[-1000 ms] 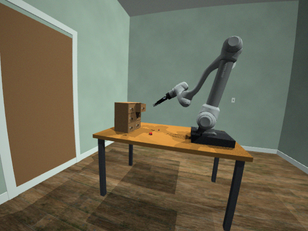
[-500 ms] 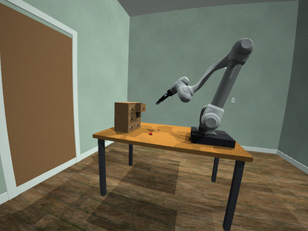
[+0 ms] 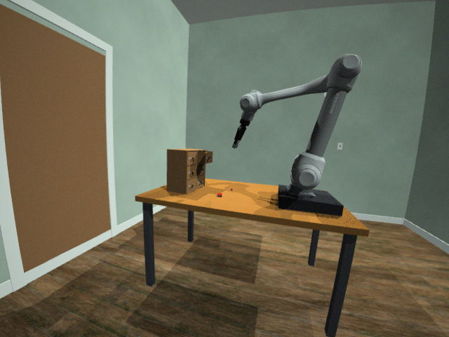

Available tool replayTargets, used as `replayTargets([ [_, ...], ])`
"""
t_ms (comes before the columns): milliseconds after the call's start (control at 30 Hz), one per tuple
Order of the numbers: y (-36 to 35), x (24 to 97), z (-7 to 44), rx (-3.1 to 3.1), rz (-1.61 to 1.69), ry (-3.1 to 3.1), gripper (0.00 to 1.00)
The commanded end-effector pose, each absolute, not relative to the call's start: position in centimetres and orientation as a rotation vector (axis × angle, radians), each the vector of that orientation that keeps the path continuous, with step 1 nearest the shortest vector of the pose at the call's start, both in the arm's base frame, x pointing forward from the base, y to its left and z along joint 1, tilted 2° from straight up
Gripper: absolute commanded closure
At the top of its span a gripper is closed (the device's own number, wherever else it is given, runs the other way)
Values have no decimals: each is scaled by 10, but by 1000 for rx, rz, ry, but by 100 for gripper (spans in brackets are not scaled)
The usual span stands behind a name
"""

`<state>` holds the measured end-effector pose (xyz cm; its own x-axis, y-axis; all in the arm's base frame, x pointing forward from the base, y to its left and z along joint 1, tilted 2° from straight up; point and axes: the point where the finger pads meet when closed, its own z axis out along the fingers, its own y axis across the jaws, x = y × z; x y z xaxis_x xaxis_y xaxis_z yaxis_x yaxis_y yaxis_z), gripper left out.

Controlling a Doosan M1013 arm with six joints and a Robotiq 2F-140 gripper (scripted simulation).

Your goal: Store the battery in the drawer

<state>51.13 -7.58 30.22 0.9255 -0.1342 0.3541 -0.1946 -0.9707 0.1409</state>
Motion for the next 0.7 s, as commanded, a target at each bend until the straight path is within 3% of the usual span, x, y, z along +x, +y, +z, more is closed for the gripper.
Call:
replayTargets([
  [0, -85, 506, 306, 3070, 151, -199, 80],
  [100, -85, 504, 308, 3128, -56, -173, 80],
  [667, -85, 504, 308, 3128, -63, -168, 80],
])
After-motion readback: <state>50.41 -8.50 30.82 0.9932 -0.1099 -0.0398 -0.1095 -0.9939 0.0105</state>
